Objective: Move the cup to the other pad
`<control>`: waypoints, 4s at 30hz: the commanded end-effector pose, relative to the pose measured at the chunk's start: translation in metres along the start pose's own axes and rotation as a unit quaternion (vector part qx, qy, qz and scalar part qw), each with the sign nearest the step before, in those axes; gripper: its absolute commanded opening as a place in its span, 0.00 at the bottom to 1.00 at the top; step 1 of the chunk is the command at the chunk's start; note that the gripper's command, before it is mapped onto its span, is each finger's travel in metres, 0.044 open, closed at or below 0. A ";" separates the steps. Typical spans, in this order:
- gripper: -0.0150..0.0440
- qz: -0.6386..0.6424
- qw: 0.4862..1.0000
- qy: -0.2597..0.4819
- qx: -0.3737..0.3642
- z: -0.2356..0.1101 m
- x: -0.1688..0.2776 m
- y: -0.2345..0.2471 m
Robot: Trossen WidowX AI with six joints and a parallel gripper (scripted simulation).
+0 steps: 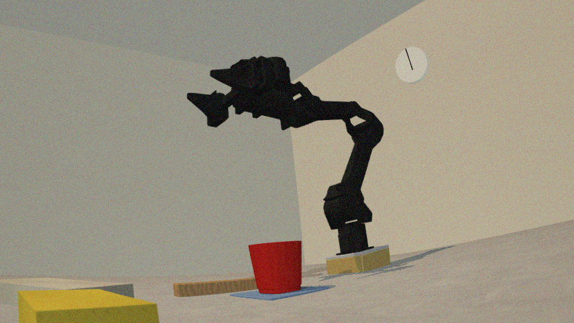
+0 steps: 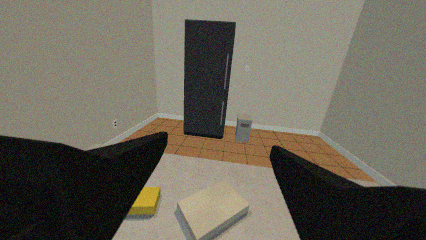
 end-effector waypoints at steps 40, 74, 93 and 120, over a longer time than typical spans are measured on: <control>0.50 0.371 0.611 0.625 0.314 -0.036 0.197 0.091; 0.50 0.371 0.611 0.625 0.314 -0.036 0.252 0.096; 0.27 0.373 0.611 0.625 0.311 -0.035 0.251 0.097; 0.25 0.371 0.611 0.626 0.311 -0.035 0.208 0.095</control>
Point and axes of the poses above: the point midway between the two fingers, 35 mm back from their tips, its own z axis out along the fingers, its own y axis across the jaws, x = y × z, the point moved 2 cm from there along -z, back along the fingers, and after that the axes turned 6 degrees about -z, right-handed, at the moved point
